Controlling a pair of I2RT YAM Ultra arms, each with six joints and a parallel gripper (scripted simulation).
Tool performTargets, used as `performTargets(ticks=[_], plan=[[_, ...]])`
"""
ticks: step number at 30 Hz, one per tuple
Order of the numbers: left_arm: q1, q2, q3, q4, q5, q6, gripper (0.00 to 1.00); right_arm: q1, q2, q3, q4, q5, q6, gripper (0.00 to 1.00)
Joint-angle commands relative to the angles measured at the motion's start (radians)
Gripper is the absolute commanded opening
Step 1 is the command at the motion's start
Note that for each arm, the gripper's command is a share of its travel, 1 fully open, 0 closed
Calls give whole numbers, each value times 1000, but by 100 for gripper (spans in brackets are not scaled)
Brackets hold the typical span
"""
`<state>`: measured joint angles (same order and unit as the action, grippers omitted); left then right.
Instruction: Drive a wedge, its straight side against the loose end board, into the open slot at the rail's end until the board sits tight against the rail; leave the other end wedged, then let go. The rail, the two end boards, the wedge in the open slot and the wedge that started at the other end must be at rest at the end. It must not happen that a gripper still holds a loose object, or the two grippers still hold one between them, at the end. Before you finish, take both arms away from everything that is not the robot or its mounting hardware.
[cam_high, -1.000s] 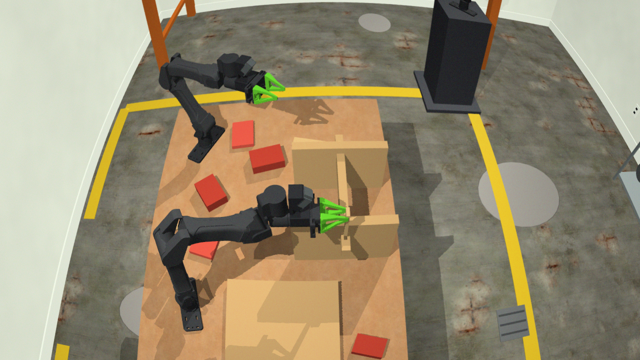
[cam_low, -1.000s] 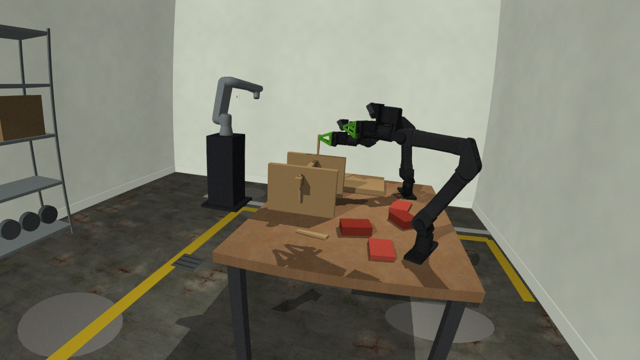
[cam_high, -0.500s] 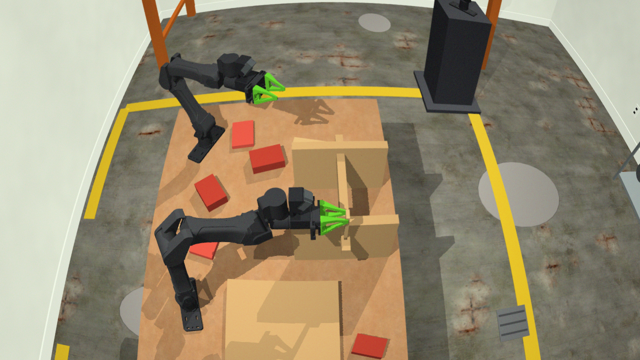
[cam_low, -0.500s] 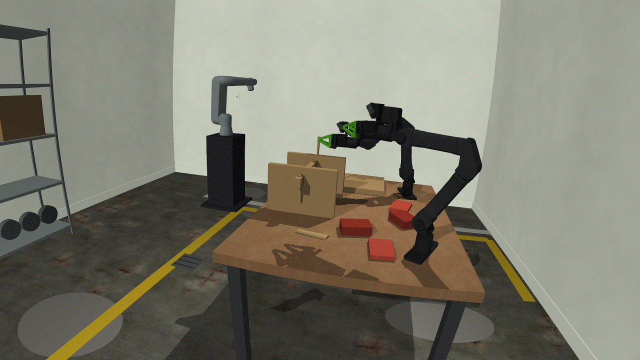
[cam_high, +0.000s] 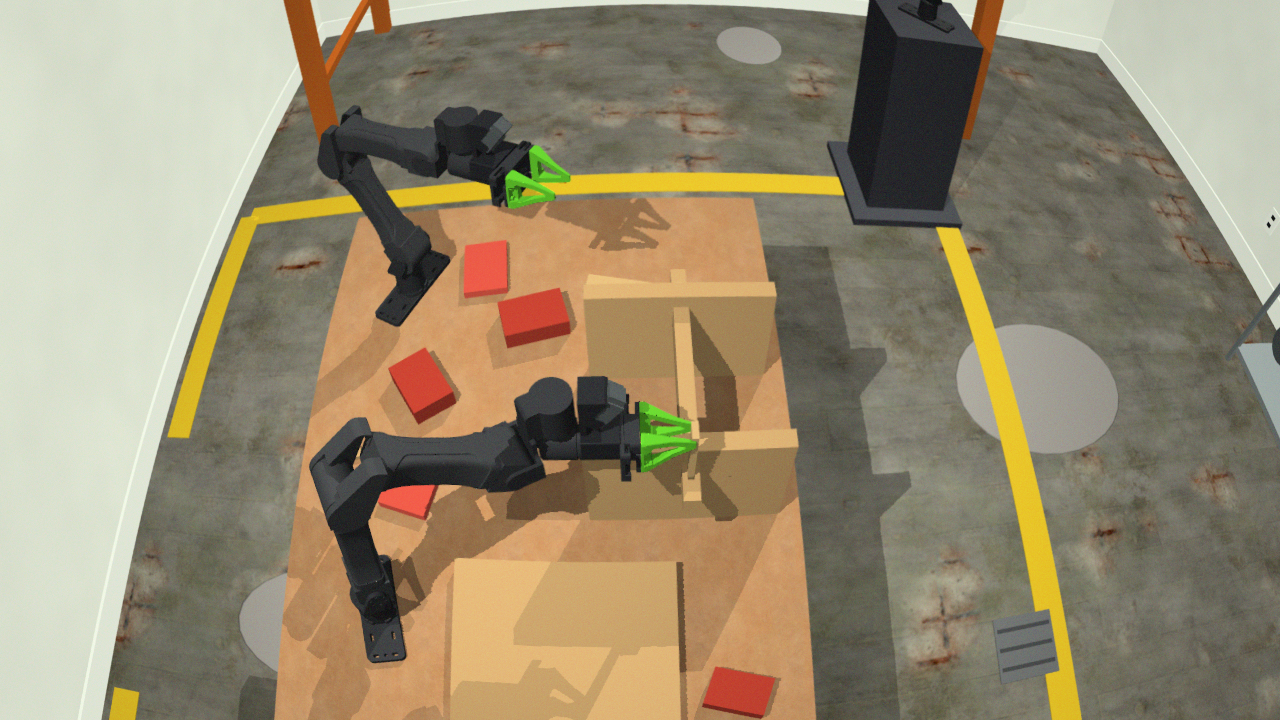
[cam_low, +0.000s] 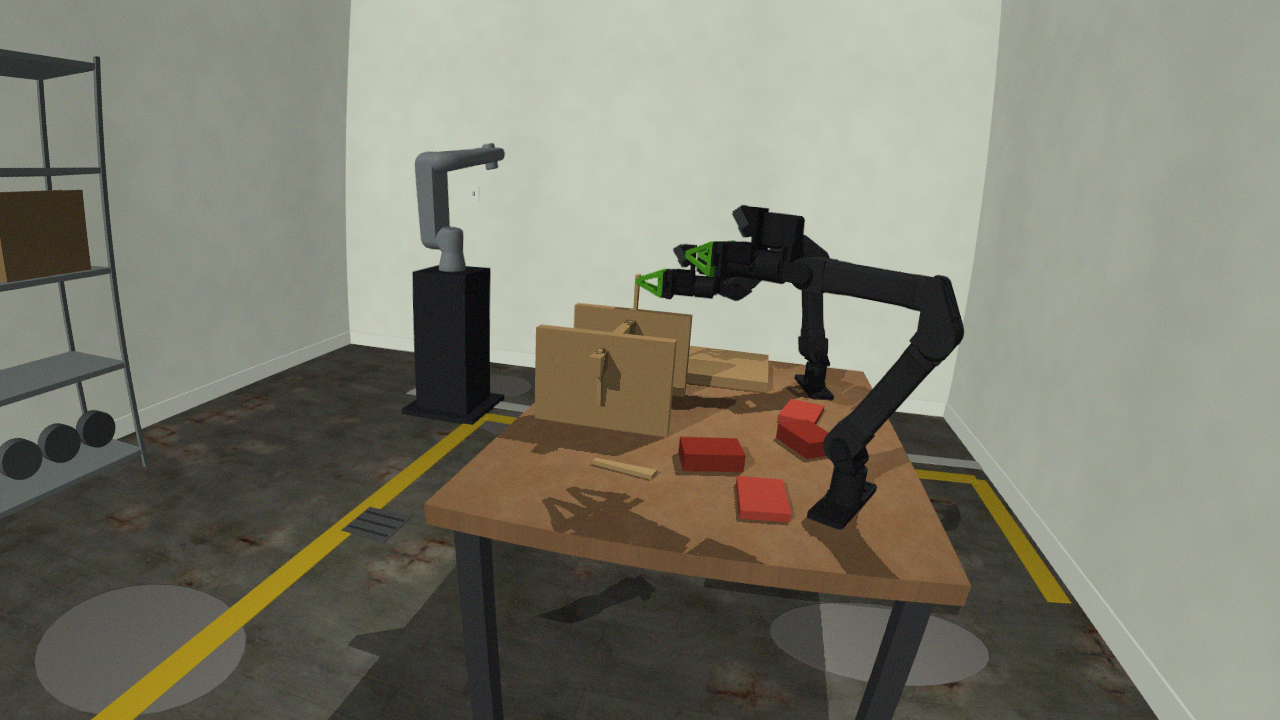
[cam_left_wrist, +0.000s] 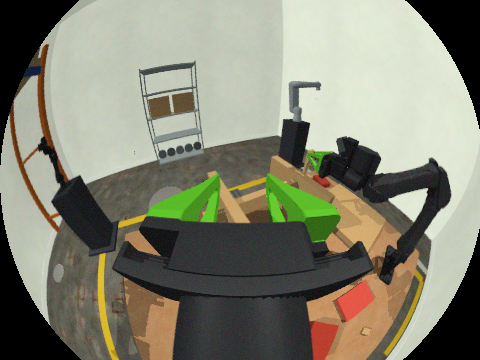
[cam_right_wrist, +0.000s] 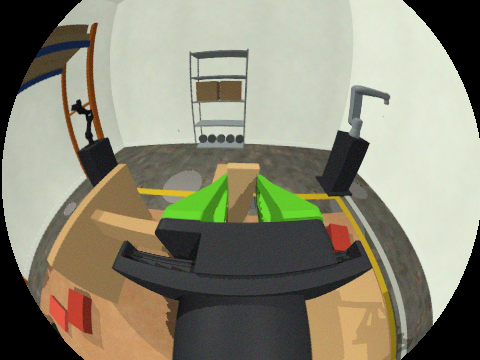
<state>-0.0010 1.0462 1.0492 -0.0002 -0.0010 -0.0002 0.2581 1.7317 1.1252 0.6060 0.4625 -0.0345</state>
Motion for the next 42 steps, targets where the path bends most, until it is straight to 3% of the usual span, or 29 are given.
performTargets(ticks=[1, 2, 8, 29, 32, 33, 42], plan=[[-9, 11, 47, 24, -5, -2, 46, 9, 2, 27, 0, 0, 2, 1], [-9, 11, 47, 24, -5, -2, 46, 9, 16, -36, 34, -1, 2, 1], [-9, 11, 47, 24, -5, -2, 46, 9, -16, -38, 57, 1, 3, 1], [-9, 11, 47, 24, -5, -2, 46, 7, 69, -105, 176, 2, 7, 1], [-9, 11, 47, 24, -5, -2, 46, 7, 47, -67, 161, 4, -6, 1], [-9, 11, 47, 24, -5, -2, 46, 11, 31, -49, 145, 1, 4, 39], [-9, 11, 47, 24, -5, -2, 46, 6, 55, -68, 141, 2, 4, 39]])
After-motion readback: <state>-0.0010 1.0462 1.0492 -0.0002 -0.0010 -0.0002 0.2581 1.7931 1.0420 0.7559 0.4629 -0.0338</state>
